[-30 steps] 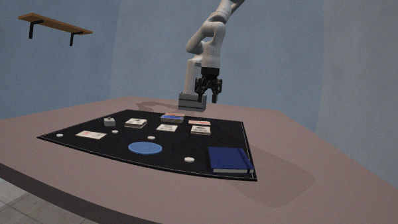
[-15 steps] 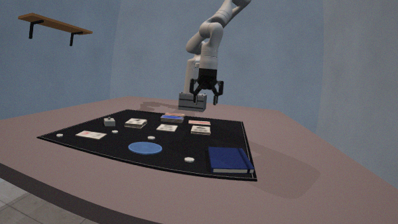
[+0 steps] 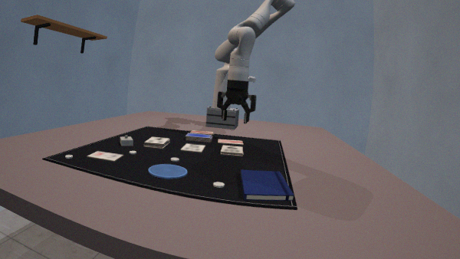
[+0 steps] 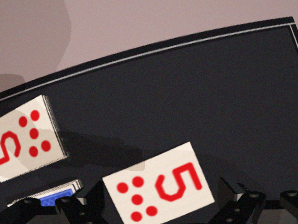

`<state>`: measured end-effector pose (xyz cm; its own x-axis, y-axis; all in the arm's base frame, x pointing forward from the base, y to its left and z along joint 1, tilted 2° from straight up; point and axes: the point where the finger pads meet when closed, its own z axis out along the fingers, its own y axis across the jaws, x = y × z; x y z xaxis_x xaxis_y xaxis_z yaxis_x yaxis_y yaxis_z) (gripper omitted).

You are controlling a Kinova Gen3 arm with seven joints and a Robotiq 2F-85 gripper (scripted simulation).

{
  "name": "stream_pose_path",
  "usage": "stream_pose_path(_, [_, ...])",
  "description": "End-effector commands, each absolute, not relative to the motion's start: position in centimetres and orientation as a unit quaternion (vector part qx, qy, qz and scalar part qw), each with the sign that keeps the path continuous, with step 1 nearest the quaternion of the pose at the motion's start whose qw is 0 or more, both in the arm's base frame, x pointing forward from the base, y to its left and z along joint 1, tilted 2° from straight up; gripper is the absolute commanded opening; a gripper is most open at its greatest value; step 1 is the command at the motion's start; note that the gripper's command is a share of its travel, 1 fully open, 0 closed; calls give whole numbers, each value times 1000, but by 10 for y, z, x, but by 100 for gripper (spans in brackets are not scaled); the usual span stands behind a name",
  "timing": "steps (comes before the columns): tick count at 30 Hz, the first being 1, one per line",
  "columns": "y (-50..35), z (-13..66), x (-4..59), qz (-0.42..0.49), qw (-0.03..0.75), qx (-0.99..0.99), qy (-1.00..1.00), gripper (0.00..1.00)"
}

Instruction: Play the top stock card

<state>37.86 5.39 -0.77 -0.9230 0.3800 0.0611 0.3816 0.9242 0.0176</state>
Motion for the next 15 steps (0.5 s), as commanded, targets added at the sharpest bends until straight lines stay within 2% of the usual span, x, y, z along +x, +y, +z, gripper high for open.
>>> stream_pose_path(1, [55,-10,375,-10,36,-254,-966,85])
stream_pose_path(15, [50,-11,380,-7,29,-470,-882,85])
